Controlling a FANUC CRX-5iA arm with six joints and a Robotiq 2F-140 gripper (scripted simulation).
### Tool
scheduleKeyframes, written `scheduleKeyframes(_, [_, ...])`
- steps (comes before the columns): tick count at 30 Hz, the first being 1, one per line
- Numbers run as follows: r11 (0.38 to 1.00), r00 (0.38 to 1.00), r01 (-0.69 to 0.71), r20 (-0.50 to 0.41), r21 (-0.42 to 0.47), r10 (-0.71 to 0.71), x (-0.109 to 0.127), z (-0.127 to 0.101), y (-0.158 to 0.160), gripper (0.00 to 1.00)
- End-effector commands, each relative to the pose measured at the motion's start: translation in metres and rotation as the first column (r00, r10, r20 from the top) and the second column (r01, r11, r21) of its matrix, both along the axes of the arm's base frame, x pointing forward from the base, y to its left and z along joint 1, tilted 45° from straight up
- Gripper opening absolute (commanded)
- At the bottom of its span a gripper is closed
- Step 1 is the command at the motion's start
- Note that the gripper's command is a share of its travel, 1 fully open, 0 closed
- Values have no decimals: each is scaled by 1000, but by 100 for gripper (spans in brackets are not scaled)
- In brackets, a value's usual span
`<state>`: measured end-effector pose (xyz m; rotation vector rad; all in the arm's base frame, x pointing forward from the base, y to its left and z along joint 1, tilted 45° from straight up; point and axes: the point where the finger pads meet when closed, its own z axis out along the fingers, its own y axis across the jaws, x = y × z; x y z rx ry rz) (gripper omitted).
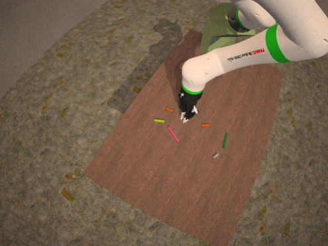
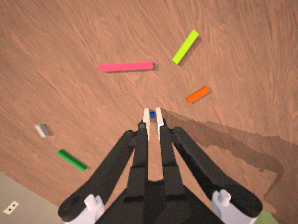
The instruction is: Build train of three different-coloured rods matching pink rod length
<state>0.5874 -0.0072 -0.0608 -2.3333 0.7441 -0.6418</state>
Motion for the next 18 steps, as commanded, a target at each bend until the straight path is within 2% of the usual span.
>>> scheduleKeyframes(1, [1000, 1000, 0, 0, 0, 0, 0, 0, 0, 12])
scheduleKeyframes(18, [1000, 1000, 0, 0, 0, 0, -1, 2, -1, 15])
